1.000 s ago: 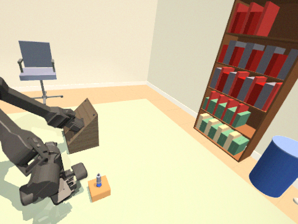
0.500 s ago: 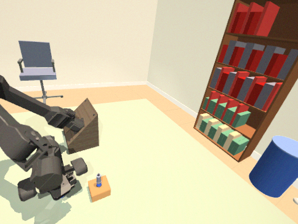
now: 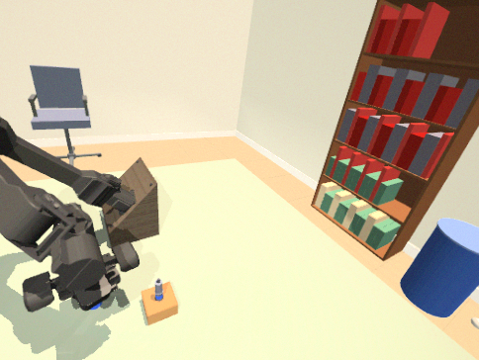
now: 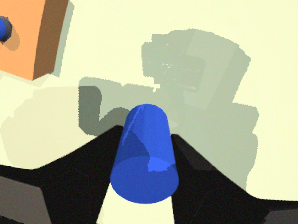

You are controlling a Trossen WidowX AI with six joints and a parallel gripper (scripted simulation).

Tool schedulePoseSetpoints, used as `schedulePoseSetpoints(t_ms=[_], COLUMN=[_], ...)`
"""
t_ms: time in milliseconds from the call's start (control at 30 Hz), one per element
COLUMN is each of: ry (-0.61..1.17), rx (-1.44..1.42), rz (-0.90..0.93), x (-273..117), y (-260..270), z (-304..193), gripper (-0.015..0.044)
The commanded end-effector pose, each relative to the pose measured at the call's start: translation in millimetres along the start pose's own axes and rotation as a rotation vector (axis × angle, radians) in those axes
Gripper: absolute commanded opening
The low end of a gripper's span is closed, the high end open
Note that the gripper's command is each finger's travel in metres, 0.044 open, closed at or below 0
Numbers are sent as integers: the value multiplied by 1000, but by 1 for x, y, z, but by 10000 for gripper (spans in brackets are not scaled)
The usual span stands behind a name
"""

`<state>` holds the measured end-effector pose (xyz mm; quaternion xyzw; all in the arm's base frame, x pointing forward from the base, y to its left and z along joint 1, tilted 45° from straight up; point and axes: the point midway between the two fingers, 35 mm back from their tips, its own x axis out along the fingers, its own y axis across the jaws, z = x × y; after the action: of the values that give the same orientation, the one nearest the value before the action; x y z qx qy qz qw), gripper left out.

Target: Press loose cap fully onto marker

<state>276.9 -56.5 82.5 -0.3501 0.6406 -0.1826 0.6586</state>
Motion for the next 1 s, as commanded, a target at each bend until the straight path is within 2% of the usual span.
schedulePoseSetpoints(t_ms=[0, 967], ry=[-5, -9], rx=[1, -3], rz=[-1, 19], x=[-5, -51], y=[2, 91], z=[2, 43], gripper=[0, 0])
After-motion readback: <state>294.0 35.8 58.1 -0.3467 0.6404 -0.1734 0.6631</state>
